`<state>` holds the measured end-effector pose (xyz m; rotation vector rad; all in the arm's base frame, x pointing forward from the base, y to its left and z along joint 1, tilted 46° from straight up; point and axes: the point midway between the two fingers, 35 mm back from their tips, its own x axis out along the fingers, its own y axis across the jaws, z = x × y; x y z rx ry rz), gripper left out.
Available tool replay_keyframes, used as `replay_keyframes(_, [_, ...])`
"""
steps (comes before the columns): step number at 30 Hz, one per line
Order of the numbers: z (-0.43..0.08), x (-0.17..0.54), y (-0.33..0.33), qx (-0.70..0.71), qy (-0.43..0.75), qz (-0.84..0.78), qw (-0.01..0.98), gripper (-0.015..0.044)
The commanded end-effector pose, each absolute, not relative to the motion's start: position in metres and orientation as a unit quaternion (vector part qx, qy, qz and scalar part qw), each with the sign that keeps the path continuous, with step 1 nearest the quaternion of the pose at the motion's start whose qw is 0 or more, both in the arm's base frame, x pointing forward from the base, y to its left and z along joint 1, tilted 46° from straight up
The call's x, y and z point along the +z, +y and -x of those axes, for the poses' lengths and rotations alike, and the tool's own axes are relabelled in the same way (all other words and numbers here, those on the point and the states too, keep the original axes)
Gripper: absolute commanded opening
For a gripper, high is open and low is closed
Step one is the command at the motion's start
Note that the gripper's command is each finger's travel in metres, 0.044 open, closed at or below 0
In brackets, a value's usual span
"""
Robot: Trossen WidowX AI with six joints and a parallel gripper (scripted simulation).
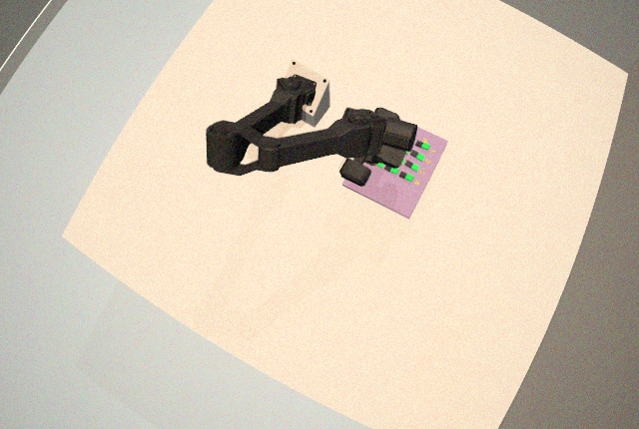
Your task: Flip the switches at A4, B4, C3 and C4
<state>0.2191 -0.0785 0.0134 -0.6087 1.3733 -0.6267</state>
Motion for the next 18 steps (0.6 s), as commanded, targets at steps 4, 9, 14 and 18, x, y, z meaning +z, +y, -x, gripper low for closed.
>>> replay_keyframes(4, [-0.2193,0.0136,-0.0789,-0.28,0.612,0.274,0.686,0.0])
replay_keyframes(9, [-0.2194,0.0132,-0.0794,-0.28,0.612,0.274,0.686,0.0])
replay_keyframes(14, [-0.2194,0.0127,-0.0799,-0.28,0.612,0.274,0.686,0.0])
replay_keyframes(18, [-0.2194,0.0123,-0.0803,-0.28,0.612,0.274,0.686,0.0])
